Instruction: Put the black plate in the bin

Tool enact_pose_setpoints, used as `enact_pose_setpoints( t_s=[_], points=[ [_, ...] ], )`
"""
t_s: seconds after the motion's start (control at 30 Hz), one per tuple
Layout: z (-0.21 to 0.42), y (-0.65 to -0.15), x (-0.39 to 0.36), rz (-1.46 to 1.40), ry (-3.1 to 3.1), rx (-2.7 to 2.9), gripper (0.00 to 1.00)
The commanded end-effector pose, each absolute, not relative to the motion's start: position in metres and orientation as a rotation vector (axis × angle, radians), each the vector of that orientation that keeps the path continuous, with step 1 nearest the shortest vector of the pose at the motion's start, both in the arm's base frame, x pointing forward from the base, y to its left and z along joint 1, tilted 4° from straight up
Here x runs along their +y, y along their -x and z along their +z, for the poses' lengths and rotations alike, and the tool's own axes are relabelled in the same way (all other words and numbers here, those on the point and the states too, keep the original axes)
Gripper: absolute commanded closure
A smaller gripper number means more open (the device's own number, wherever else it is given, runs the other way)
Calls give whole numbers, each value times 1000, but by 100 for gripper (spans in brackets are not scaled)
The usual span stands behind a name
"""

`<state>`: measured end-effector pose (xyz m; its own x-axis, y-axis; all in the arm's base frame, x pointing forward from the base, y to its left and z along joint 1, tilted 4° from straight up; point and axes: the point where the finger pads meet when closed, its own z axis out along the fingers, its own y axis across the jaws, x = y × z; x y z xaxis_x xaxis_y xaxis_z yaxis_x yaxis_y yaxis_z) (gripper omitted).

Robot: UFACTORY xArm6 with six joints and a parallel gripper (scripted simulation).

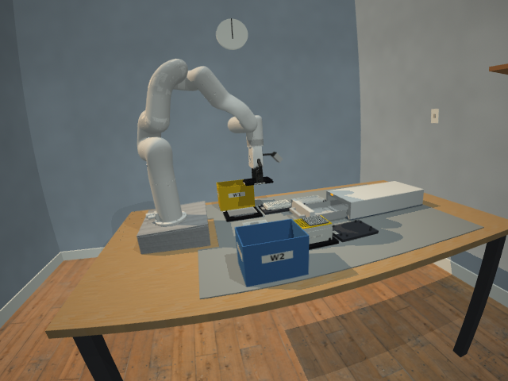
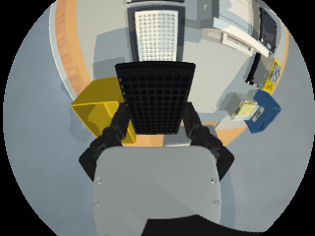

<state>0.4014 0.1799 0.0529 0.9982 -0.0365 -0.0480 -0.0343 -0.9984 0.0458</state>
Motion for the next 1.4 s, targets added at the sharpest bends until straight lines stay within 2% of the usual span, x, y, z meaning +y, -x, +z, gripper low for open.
enact_pose_setpoints(
  t_s=[0.0, 1.37],
  points=[
    [54, -398, 188, -69, -3097, -56, 100],
    [53, -345, 271, -70, -3098, -56, 100]
  ],
)
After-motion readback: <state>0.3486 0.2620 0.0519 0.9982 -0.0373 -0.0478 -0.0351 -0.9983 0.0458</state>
